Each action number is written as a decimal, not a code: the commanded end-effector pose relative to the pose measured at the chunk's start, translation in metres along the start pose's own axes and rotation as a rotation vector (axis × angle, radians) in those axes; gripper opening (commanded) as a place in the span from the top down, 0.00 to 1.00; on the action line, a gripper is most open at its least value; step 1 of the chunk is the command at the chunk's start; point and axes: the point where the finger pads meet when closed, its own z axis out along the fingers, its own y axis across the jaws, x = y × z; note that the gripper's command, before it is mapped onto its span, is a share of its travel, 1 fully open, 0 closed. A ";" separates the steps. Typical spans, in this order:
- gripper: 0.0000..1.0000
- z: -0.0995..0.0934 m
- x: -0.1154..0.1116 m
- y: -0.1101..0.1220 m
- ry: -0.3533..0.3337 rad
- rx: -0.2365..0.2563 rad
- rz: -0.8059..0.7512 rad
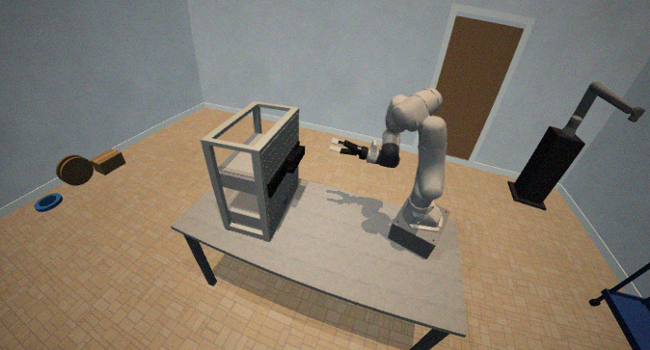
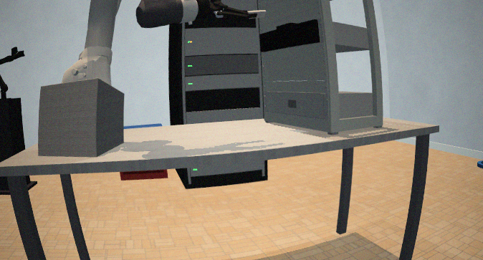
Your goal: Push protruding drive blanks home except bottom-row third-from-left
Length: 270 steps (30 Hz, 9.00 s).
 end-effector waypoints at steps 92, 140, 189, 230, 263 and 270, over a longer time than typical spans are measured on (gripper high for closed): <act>0.00 -0.033 -0.105 0.032 0.025 -0.176 0.760; 0.00 -0.013 -0.113 0.029 0.024 -0.178 0.760; 0.00 0.116 -0.167 0.014 0.024 -0.178 0.760; 0.00 0.116 -0.167 0.014 0.024 -0.178 0.760; 0.00 0.116 -0.167 0.014 0.024 -0.178 0.760; 1.00 0.116 -0.167 0.014 0.024 -0.178 0.760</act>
